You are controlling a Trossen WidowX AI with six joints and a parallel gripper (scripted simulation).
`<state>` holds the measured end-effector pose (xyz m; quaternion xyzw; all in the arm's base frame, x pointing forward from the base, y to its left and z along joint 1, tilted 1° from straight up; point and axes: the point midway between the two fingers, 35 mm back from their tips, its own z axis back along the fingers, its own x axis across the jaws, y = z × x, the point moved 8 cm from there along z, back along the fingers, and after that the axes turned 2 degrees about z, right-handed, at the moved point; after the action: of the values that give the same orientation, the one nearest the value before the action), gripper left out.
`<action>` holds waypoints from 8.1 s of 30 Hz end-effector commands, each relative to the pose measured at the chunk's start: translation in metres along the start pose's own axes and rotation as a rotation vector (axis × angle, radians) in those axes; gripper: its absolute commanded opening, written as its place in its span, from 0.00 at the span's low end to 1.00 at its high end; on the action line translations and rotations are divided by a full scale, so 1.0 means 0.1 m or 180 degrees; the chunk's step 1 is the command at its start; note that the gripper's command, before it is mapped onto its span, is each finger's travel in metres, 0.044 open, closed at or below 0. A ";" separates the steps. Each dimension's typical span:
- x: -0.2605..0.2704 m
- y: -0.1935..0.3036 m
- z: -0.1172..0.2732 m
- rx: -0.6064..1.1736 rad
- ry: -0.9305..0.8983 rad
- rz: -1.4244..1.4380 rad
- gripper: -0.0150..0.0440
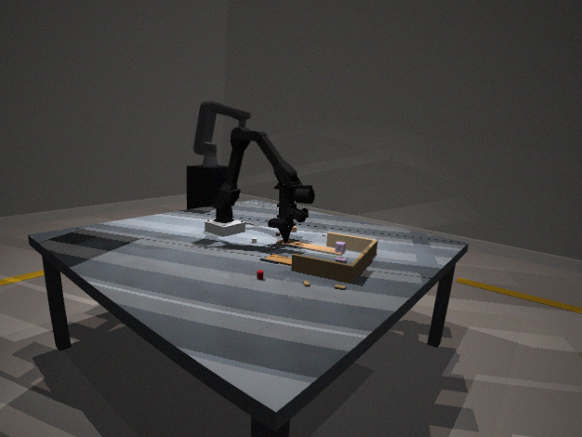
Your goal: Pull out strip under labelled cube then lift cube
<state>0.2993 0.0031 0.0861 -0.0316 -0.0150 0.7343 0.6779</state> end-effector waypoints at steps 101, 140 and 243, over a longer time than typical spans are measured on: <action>0.05 1.23 -0.03 0.0130 -0.0021 0.0023 0.25; 0.01 0.74 0.42 0.0114 -0.0023 0.0182 0.70; 0.05 -1.02 0.06 0.0061 -0.0023 0.0180 0.68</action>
<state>0.4011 0.0160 0.1012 -0.0262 -0.0100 0.7550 0.6551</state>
